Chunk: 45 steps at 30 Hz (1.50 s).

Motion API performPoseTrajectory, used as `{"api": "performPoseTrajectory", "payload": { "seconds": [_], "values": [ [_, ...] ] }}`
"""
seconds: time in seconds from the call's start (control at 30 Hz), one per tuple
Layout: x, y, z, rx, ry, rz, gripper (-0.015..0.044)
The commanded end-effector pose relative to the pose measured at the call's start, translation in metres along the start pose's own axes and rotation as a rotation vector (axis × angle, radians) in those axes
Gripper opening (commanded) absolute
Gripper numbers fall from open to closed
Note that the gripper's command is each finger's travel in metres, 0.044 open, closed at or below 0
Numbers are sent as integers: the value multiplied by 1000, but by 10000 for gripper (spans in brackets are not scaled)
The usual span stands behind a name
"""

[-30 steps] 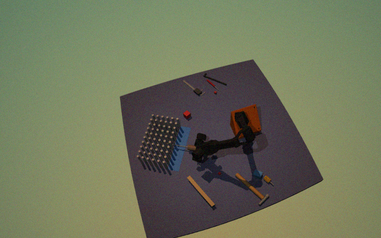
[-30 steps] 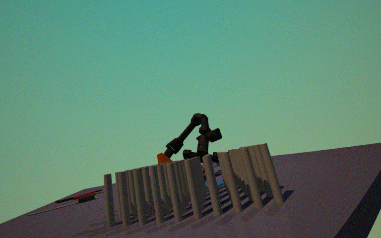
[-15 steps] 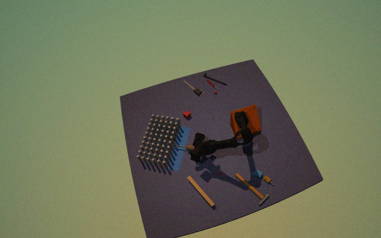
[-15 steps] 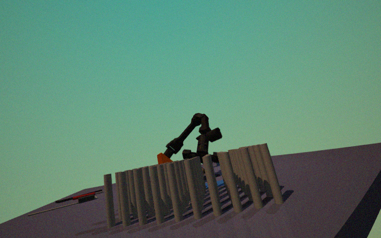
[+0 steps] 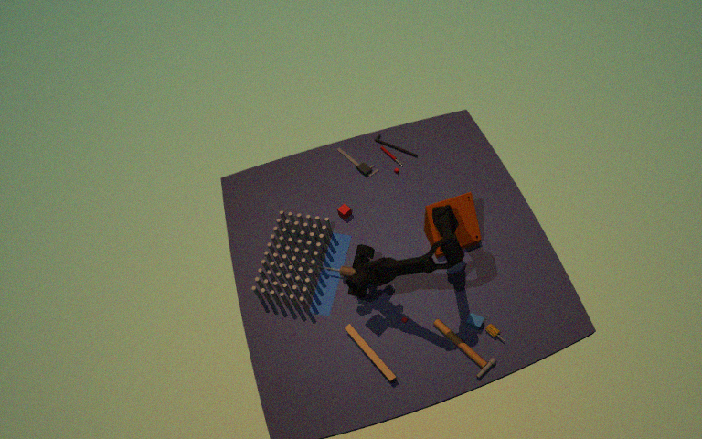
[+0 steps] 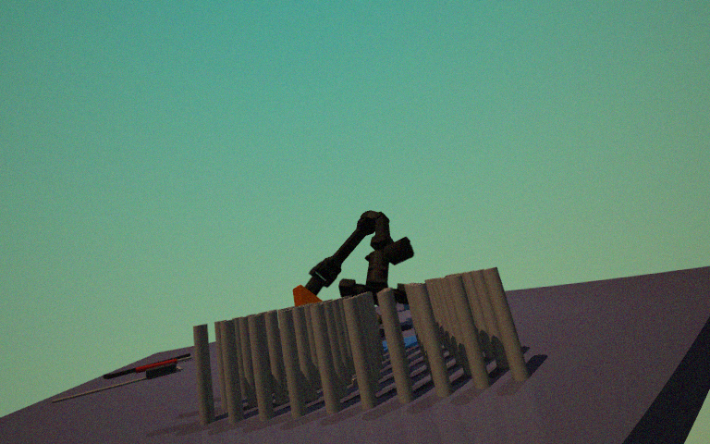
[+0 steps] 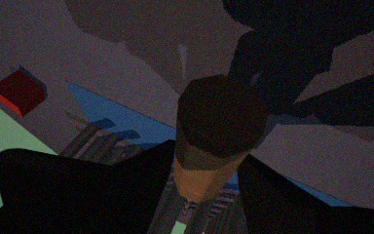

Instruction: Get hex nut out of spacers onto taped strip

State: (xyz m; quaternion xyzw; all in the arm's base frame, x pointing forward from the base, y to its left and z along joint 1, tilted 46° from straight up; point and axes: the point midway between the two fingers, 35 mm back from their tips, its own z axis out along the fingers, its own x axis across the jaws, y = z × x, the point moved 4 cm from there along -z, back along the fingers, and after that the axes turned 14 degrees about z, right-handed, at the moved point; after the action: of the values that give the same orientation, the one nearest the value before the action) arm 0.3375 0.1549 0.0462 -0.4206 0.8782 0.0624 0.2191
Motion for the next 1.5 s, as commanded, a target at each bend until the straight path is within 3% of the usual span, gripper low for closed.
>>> {"api": "performPoseTrajectory", "payload": {
  "seconds": [0.0, 1.47],
  "values": [
    [-2, -6, 1, 8, -6, 0, 0],
    [-8, -33, 19, 10, -8, 0, 0]
  ]
}}
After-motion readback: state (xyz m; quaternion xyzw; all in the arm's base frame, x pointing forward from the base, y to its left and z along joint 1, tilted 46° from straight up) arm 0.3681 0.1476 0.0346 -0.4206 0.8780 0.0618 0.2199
